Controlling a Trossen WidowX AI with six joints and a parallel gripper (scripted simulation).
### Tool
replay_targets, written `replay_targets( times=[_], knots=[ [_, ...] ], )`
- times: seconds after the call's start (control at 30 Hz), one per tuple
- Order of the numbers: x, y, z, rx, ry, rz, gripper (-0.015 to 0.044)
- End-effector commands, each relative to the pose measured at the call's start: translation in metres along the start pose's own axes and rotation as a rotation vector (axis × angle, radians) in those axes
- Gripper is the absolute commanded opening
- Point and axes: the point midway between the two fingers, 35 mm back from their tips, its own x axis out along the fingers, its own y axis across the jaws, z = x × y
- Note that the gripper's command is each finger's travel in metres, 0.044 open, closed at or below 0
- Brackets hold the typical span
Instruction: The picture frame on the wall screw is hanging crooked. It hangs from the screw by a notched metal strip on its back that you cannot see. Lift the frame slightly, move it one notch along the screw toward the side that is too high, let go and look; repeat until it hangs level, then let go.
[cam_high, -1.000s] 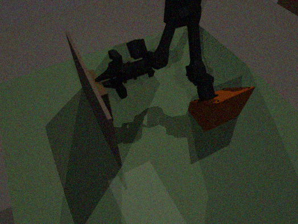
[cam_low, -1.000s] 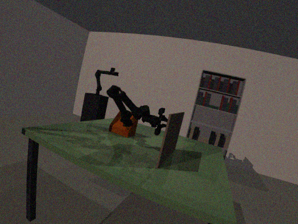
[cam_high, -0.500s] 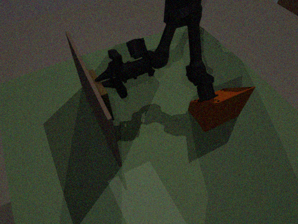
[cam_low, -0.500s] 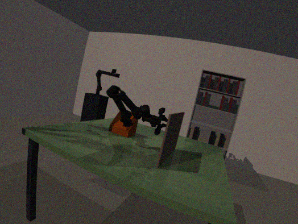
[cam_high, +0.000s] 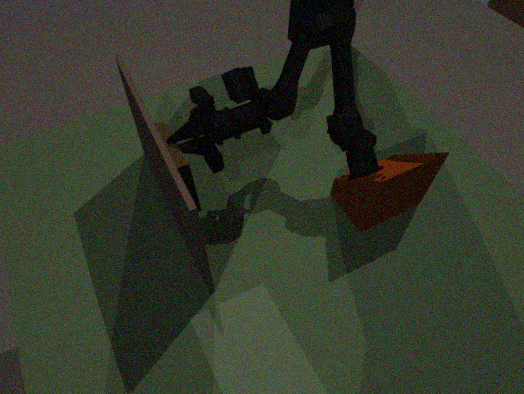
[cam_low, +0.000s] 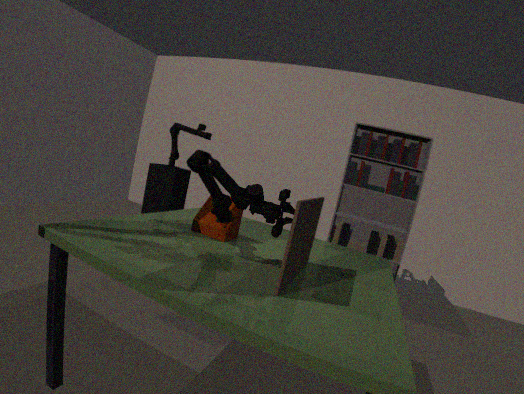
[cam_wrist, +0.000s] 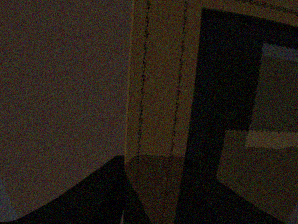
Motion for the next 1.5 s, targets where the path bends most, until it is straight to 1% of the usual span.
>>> replay_targets(
  times=[0.0, 1.47],
  knots=[
    [0.0002, 0.0063, -0.0004, -0.004, 0.002, 0.018, 0.0000],
    [0.0002, 0.0116, -0.0004, -0.004, 0.002, 0.018, 0.0000]
  ],
)
